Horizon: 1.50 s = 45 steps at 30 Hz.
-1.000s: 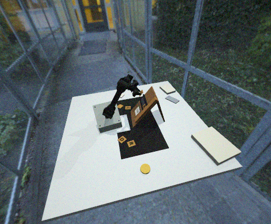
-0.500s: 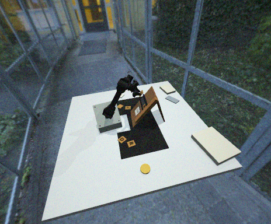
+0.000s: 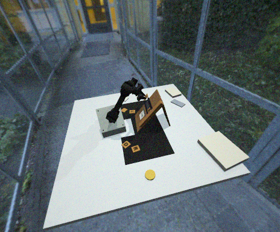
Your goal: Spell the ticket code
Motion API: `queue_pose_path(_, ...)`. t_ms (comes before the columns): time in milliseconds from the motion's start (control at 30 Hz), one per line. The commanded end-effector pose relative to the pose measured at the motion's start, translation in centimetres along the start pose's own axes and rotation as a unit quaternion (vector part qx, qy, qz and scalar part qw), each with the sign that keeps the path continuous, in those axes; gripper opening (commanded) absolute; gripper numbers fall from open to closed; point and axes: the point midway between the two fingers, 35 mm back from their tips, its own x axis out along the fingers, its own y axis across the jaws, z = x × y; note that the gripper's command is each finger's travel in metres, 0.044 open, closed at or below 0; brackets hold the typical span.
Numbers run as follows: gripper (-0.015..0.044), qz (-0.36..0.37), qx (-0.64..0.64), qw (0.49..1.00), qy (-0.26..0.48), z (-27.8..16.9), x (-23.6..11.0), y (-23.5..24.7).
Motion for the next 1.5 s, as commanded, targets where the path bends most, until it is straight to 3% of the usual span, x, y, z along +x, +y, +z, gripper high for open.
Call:
queue_pose_path(0, 0.0, 0.001, -0.005, 1.0, 0.002, -0.3, 0.0, -0.3)
queue_pose_path(1467, 0.0, 0.001, -0.005, 1.0, 0.002, -0.3, 0.0, -2.5)
